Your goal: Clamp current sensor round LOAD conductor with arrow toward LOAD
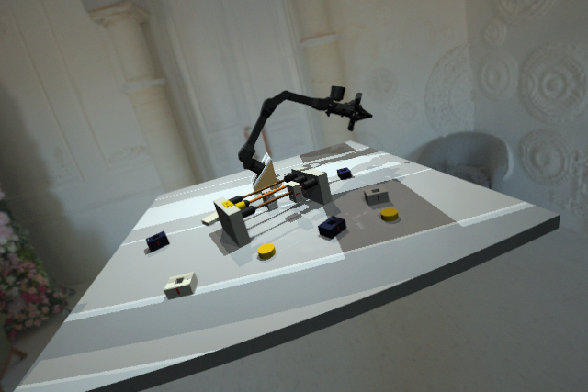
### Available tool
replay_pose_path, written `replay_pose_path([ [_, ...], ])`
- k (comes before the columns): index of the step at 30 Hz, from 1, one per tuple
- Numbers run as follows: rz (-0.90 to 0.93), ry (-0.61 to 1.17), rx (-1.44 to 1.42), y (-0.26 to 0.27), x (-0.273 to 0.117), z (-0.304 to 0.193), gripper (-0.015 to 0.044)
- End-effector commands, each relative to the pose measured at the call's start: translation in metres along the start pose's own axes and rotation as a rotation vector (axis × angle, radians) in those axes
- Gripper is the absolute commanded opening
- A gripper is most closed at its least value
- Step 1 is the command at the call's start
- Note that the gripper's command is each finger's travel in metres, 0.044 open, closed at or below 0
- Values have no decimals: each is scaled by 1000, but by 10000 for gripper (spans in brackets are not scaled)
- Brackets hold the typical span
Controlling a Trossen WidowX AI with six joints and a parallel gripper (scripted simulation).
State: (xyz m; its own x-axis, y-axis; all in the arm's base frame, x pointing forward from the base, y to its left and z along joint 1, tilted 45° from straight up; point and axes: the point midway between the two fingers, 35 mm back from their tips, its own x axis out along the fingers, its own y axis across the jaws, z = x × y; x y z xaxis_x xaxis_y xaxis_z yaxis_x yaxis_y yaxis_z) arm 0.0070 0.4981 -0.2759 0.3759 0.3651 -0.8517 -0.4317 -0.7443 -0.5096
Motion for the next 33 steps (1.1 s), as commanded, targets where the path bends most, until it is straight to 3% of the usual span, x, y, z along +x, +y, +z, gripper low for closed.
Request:
replay_pose_path([
  [1, 0, 0, 3, -1, 0, -1, 26],
  [6, -20, -7, 121, -45, -14, -24, 157],
  [17, -102, -51, 577, -171, -75, -145, 440],
  [26, -246, -65, 940, -236, -145, -274, 440],
  [33, -389, -60, 1200, -251, -216, -383, 440],
])
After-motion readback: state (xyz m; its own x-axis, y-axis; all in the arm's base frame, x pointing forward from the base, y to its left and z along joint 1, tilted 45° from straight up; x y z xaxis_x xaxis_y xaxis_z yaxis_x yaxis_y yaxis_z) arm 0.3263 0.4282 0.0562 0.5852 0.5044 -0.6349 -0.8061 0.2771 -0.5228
